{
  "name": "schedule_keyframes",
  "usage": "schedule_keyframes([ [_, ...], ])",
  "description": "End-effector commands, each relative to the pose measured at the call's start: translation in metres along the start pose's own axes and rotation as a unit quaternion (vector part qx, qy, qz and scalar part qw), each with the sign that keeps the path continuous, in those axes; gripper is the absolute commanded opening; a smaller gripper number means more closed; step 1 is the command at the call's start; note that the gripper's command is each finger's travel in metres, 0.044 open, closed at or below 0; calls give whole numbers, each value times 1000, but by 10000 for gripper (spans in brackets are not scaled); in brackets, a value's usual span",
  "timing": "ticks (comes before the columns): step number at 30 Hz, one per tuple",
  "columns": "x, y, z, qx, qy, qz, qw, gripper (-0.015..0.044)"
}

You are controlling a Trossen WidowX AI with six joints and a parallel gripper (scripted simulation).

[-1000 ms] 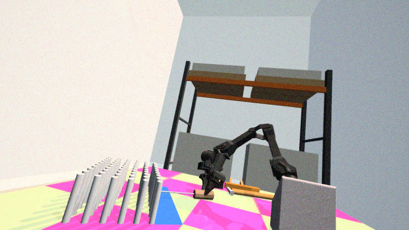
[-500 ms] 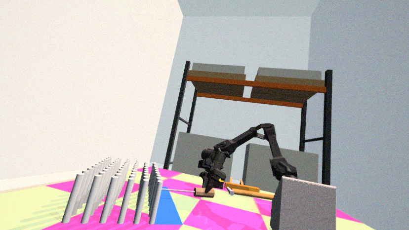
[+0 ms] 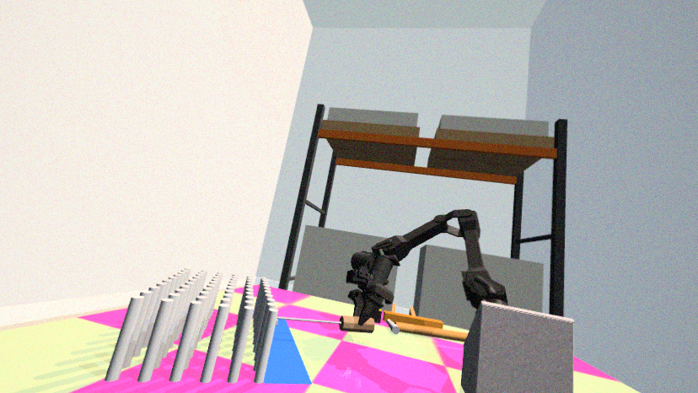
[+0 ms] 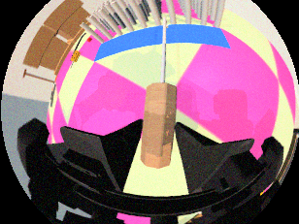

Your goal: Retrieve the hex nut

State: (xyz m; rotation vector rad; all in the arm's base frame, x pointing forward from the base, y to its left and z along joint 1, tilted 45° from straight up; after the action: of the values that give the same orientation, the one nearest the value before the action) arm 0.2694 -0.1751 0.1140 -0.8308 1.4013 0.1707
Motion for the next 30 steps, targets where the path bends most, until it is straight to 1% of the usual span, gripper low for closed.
schedule_keyframes([
  [1, -8, 5, -10, -3, -3, 2, 1000, 0],
  [4, -12, 8, -12, -4, -3, 2, 1000, 0],
  [8, -23, 7, -4, -3, -4, 4, 1000, 0],
  [26, -119, 22, 48, 0, -6, 3, 1000, 0],
  [27, -122, 23, 49, 0, -6, 3, 1000, 0],
  [28, -109, 21, 46, -3, -5, 6, 1000, 0],
  [30, -108, 23, 49, -3, -6, 8, 1000, 0],
])
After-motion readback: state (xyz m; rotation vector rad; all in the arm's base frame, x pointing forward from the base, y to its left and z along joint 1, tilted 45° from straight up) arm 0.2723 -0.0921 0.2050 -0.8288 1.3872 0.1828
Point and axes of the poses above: the point midway between the two fingers, 35 mm back from their tips, its own x axis out along the fingers, its own y axis across the jaws, z = x × y, the point moved 3 cm from there along -x, back along the fingers, and after that the axes turned 13 degrees about -x, right-handed, at the moved point
